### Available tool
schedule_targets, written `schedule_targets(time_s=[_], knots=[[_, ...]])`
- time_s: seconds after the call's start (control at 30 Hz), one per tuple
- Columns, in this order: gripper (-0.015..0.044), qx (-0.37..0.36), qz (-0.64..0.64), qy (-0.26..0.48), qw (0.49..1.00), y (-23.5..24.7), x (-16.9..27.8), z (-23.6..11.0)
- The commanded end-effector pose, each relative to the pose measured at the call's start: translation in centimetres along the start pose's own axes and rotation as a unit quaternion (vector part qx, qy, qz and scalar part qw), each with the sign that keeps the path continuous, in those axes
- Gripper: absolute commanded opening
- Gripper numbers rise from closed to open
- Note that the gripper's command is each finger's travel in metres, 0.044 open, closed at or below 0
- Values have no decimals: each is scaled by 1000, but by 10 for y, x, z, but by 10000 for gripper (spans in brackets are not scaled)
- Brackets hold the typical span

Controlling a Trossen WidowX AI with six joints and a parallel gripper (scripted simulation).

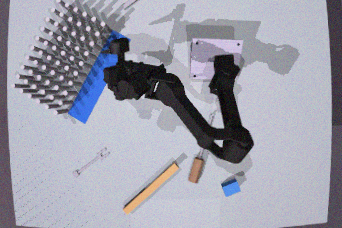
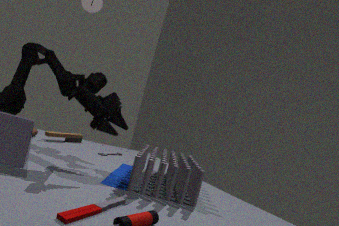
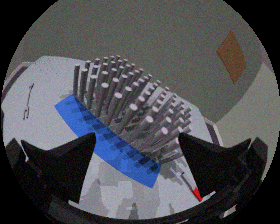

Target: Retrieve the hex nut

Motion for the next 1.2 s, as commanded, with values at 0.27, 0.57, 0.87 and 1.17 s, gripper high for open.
schedule_targets(time_s=[0.27,0.57,0.87,1.17], knots=[[440,-11,25,9,1000,10,-1,1],[440,-94,338,151,924,132,-16,-14],[440,-75,513,274,810,205,-13,-58],[440,9,641,383,665,256,-3,-125]])
Point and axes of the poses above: the point midway between the two fingers, 35 mm back from their tips, its own z axis out along the fingers, its own y axis across the jaws, x = y × z, the point moved 8 cm from there along -z, back along the fingers, and after that the axes turned 6 degrees about -z, right-handed, at the moved point
